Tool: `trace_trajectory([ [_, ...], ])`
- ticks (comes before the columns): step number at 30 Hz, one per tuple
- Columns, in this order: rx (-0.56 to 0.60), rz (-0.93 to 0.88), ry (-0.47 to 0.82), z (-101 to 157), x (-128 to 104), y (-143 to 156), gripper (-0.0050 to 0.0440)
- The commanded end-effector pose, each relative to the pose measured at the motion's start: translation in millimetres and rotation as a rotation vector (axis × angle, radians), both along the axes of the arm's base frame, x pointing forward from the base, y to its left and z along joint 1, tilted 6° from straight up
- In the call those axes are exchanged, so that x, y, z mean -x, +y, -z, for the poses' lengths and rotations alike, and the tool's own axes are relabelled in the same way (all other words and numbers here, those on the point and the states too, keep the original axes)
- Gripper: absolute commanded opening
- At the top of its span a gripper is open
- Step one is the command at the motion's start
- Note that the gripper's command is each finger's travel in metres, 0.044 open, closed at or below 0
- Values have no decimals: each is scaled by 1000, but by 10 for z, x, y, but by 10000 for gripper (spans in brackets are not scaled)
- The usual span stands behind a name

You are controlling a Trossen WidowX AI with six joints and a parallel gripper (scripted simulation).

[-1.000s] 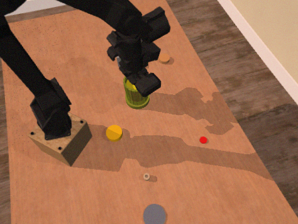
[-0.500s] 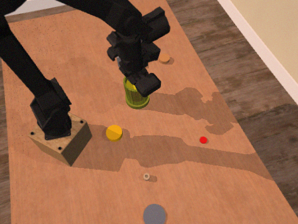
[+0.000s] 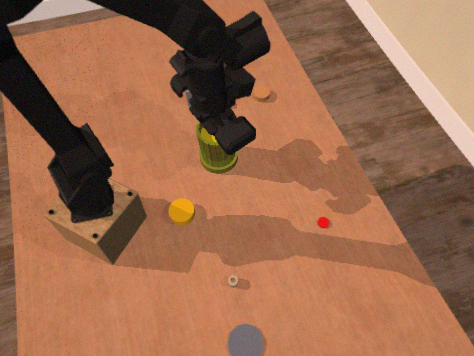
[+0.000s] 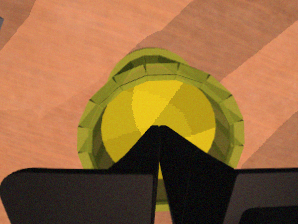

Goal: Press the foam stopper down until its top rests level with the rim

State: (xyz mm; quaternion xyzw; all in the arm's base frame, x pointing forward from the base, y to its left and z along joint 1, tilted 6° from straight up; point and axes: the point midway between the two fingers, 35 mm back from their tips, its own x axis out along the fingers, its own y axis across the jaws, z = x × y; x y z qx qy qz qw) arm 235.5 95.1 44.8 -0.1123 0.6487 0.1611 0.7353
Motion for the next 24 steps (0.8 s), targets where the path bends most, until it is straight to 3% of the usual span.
trace_trajectory([
  [1, 10, 5, 24, 60, 55, -19, 0],
  [24, 10, 5, 24, 76, 59, -20, 0],
])
